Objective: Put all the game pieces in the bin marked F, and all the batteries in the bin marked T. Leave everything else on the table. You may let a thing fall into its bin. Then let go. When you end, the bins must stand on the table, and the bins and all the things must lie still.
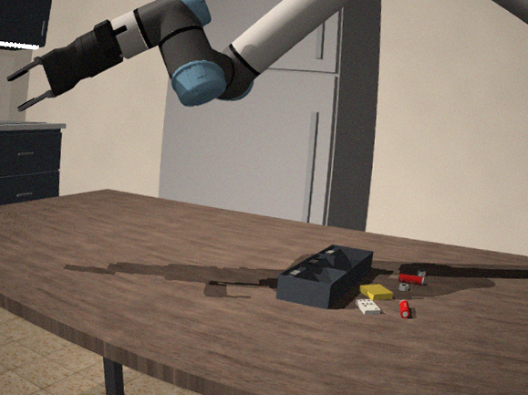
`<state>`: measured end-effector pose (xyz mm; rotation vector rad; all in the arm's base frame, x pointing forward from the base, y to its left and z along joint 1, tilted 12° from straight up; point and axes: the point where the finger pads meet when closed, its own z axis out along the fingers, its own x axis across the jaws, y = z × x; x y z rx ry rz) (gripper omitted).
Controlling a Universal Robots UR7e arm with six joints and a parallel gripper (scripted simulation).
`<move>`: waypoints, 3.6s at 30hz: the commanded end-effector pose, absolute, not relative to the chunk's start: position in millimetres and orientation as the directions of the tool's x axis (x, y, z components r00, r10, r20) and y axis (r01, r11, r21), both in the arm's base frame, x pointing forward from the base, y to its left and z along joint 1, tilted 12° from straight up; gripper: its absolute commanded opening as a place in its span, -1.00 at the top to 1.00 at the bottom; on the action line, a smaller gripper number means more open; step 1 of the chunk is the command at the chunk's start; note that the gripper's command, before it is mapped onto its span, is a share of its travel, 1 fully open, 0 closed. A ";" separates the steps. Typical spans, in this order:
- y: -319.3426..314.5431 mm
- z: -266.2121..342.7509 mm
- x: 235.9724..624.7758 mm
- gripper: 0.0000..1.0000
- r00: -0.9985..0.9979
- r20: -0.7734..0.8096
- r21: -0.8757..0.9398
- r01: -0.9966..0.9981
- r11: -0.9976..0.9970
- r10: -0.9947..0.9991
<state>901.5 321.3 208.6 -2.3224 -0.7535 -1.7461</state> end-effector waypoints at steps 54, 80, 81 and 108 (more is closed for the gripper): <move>179.8 138.7 842.7 0.39 0.315 0.697 0.446 0.514 -0.733 0.645; 109.5 129.8 766.9 0.39 0.351 0.504 0.522 0.604 -0.602 0.789; 104.9 128.8 760.0 0.39 0.353 0.463 0.528 0.627 -0.573 0.813; 53.4 113.8 670.8 0.39 0.338 0.302 0.523 0.723 -0.451 0.891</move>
